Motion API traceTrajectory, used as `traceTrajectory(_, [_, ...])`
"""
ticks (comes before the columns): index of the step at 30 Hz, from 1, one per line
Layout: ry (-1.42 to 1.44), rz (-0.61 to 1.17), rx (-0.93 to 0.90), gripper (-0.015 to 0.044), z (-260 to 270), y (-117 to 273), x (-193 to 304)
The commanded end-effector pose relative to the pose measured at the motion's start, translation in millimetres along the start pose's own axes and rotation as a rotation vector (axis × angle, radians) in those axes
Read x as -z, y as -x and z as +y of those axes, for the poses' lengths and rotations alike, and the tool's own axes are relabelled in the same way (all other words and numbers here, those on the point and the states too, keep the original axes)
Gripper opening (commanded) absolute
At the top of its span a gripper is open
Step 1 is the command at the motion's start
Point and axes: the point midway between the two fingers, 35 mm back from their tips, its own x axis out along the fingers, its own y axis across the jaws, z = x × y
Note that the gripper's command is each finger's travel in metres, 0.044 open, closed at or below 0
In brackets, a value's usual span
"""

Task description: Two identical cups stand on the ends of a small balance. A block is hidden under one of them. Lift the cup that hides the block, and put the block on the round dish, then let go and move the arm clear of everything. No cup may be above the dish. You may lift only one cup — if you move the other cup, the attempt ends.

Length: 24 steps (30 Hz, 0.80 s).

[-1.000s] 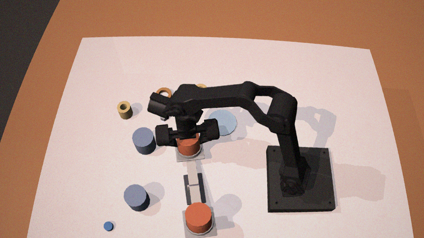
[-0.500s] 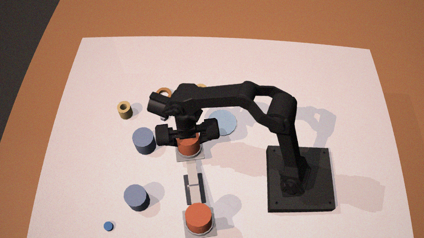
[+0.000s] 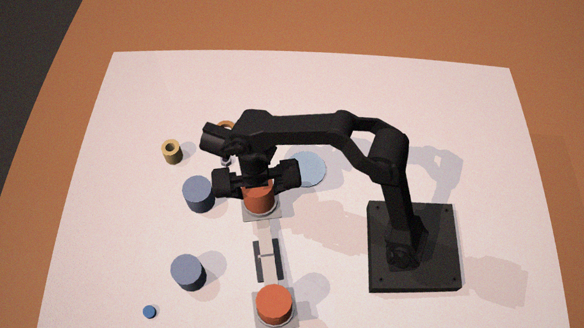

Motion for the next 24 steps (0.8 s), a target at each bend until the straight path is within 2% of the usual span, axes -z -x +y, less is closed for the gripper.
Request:
traceTrajectory(1, [-0.001, -0.011, -0.013, 0.0, 2.5, 10.2, -2.2])
traceTrajectory(24, [-0.001, -0.011, -0.013, 0.0, 4.3, 39.9, -3.1])
